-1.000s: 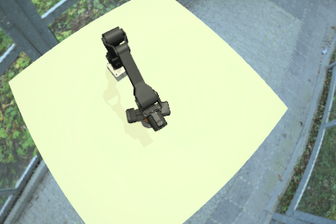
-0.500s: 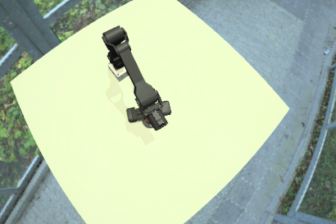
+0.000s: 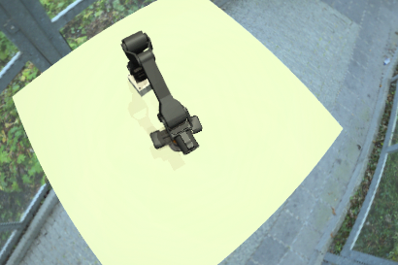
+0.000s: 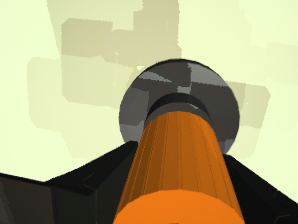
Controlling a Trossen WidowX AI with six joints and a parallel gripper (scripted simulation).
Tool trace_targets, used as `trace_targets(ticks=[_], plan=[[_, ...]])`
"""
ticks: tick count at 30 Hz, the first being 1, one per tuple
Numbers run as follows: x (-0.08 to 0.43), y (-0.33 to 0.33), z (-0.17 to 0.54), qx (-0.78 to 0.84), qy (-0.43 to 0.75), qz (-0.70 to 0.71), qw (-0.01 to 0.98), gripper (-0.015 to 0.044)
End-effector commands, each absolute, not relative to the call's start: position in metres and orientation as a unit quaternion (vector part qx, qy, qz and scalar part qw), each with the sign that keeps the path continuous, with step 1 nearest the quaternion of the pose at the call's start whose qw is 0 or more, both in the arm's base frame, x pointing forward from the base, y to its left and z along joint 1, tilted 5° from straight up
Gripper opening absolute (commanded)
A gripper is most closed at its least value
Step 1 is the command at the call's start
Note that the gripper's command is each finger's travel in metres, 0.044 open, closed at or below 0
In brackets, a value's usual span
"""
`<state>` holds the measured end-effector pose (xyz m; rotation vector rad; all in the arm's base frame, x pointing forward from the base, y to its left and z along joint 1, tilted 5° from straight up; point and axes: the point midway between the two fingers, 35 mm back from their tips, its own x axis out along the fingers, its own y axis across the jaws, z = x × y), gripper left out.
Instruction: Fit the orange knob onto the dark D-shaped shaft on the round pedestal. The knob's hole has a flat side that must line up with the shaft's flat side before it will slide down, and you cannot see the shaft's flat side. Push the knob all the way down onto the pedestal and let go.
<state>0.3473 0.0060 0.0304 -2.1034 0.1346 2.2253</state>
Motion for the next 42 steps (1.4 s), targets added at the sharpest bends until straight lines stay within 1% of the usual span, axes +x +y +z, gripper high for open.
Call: trace_targets(ticks=[1, 34, 38, 42], plan=[[0.3507, 0.0058, 0.0320, -0.688, 0.038, 0.724, 0.032, 0.0000], [0.3450, 0.0058, 0.0342, -0.688, 0.038, 0.724, 0.032, 0.0000], [0.3453, 0.0058, 0.0340, -0.686, 0.069, 0.721, 0.062, 0.0000], [0.3462, 0.0059, 0.0328, -0.675, 0.150, 0.709, 0.139, 0.0000]])
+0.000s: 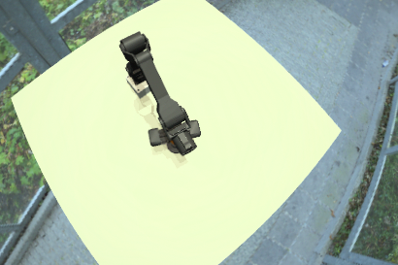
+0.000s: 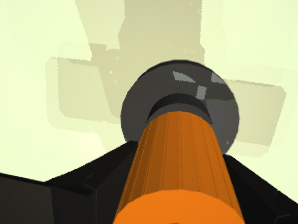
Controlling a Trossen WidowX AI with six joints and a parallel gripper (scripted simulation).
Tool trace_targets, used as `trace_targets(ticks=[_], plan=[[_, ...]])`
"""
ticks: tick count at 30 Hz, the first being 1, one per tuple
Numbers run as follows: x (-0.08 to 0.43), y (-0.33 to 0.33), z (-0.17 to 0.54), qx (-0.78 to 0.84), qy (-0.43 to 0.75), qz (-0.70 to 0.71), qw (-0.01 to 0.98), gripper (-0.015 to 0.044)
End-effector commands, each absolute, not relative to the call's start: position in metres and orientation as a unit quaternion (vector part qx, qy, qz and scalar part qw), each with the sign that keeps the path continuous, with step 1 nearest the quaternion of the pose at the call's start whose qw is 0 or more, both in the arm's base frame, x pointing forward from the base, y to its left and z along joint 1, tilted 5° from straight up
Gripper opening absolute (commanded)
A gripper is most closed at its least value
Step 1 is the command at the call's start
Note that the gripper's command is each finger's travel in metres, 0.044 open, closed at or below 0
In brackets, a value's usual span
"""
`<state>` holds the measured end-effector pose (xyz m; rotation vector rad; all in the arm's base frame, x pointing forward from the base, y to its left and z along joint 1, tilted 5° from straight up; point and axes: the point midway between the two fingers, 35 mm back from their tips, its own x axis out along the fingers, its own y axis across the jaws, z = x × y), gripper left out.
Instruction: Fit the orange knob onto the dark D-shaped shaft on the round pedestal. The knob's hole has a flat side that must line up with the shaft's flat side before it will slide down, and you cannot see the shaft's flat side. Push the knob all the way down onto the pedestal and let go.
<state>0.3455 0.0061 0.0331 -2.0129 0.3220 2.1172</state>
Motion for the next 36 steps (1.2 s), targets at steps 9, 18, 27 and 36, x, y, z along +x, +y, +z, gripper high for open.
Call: trace_targets(ticks=[9, 18, 27, 36], plan=[[0.3497, 0.0059, 0.0309, -0.599, 0.362, 0.628, 0.341, 0.0000], [0.3533, 0.0056, 0.0335, -0.464, 0.538, 0.485, 0.509, 0.0000], [0.3531, 0.0053, 0.0330, -0.284, 0.662, 0.295, 0.628, 0.0000], [0.3503, 0.0053, 0.0303, -0.076, 0.721, 0.076, 0.685, 0.0000]])
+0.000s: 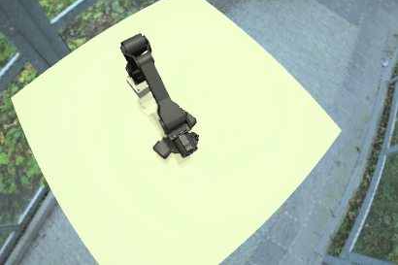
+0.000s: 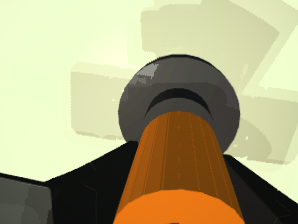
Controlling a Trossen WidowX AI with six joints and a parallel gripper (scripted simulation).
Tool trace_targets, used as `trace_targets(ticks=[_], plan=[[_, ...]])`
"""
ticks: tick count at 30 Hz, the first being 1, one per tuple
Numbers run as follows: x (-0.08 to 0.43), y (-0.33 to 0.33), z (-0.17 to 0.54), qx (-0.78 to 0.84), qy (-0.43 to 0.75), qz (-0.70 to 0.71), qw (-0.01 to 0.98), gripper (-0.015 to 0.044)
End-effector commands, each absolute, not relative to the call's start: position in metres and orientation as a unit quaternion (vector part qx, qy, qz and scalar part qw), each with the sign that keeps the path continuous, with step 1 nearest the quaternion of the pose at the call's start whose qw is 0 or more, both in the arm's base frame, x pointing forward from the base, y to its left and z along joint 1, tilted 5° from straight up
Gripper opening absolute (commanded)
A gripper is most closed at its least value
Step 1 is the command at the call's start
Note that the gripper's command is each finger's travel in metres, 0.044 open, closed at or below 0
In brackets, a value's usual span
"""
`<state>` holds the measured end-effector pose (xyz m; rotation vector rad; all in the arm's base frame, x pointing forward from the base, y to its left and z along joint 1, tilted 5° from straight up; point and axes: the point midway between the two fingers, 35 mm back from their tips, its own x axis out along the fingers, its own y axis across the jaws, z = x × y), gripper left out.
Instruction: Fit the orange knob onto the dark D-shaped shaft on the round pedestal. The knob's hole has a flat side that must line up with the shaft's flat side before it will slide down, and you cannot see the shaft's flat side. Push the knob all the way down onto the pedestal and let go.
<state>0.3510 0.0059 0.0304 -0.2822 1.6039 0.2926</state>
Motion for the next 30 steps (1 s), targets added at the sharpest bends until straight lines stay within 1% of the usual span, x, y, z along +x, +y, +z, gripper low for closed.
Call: trace_targets(ticks=[1, 3, 6, 30], plan=[[0.3498, 0.0053, 0.0303, -0.052, 0.723, 0.051, 0.687, 0.0000], [0.3482, 0.0055, 0.0308, -0.004, 0.725, 0.000, 0.689, 0.0000], [0.3473, 0.0056, 0.0322, 0.029, 0.724, -0.035, 0.689, 0.0000], [0.3503, 0.0053, 0.0291, 0.032, 0.723, -0.038, 0.689, 0.0000]])
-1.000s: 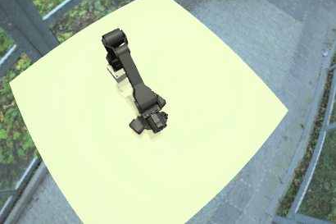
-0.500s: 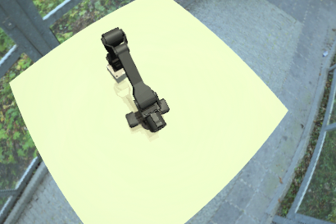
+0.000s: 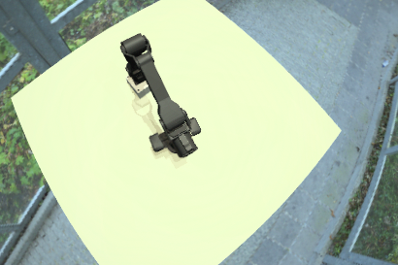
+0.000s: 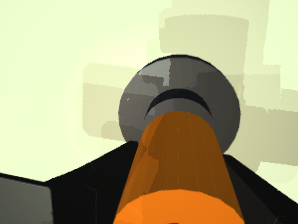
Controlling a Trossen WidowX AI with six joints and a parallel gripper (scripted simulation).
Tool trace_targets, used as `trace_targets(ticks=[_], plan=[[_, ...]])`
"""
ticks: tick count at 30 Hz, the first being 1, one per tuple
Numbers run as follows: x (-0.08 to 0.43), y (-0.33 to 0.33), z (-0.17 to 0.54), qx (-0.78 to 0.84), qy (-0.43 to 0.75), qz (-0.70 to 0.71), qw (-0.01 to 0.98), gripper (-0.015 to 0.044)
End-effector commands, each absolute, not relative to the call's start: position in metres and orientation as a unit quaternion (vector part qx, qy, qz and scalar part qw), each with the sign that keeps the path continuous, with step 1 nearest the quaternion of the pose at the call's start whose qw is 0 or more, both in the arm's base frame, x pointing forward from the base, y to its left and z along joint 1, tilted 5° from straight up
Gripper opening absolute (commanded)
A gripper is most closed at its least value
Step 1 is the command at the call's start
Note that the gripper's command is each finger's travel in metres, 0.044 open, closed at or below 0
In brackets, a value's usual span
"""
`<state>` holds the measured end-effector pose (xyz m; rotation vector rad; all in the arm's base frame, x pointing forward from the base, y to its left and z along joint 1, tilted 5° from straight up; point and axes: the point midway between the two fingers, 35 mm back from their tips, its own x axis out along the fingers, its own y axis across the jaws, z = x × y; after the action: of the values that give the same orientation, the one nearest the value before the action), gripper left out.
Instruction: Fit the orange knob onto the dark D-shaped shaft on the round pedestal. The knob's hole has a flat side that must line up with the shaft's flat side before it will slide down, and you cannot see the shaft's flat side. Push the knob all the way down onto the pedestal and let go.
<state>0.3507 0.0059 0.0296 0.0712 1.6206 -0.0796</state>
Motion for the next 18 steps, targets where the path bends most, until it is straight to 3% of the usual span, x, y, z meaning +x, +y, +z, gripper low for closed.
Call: trace_targets(ticks=[1, 18], plan=[[0.3499, 0.0053, 0.0291, 0.032, 0.723, -0.038, 0.689, 0.0000], [0.3469, 0.0056, 0.0343, 0.032, 0.724, -0.038, 0.688, 0.0000]])
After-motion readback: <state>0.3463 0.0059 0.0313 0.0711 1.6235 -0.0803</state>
